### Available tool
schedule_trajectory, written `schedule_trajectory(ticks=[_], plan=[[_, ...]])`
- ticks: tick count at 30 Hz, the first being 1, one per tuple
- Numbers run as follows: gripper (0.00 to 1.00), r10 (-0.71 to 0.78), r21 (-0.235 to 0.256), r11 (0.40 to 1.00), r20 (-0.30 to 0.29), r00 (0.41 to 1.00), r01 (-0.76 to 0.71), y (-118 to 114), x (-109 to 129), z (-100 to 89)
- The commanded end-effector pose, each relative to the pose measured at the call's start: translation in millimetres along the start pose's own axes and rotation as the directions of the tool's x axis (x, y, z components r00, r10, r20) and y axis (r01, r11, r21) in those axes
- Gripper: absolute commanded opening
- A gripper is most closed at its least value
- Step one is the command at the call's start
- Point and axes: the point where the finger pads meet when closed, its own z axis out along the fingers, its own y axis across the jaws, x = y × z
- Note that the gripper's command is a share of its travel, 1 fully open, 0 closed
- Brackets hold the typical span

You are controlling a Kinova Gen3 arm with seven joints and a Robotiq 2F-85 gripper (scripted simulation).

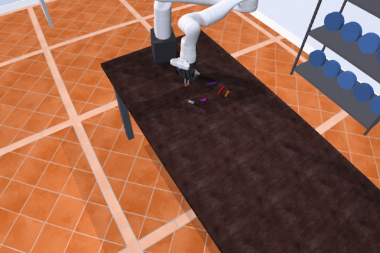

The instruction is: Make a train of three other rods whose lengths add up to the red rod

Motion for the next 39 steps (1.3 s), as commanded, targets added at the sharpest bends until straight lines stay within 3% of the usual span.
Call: schedule_trajectory(ticks=[1, 18, 29, 39], plan=[[0.05, 0.015, 0.001, 1.000, 0.005, 1.000, -0.015, -6, -3, -1.4], [0.05, 0.251, -0.003, 0.968, 0.008, 0.968, -0.251, -39, -14, -0.9], [0.05, 0.441, -0.005, 0.898, 0.008, 0.898, -0.441, -67, -27, -0.9], [0.05, 0.603, -0.005, 0.798, 0.007, 0.798, -0.603, -94, -42, -1.3]])
